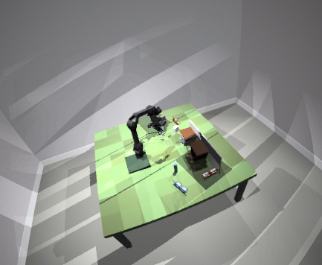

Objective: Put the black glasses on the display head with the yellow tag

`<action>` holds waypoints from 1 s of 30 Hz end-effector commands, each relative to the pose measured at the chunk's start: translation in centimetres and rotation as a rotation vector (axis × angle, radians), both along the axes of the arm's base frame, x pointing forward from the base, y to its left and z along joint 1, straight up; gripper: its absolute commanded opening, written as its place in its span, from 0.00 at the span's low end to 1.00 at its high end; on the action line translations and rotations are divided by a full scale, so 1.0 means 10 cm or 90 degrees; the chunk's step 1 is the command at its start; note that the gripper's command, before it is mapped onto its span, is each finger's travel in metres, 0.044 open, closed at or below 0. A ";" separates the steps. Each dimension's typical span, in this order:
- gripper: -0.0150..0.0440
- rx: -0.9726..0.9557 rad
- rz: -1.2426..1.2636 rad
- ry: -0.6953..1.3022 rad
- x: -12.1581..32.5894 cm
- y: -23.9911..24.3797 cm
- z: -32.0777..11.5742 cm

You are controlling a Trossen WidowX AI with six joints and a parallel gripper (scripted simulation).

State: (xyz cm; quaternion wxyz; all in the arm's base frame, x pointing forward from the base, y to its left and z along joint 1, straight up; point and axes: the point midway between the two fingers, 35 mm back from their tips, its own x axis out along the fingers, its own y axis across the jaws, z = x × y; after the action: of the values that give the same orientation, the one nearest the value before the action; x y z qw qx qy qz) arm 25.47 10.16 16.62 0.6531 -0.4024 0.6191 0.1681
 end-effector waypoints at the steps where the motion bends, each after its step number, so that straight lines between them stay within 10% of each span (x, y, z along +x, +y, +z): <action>1: 0.25 0.026 -0.096 -0.013 0.00 -0.05 -0.04; 30: 0.25 0.182 -0.857 -0.121 0.04 -0.39 -0.16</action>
State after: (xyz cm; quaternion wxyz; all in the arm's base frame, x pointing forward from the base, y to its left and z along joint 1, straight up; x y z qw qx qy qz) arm 25.96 6.52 15.27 0.7251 0.1003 0.6525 -0.1961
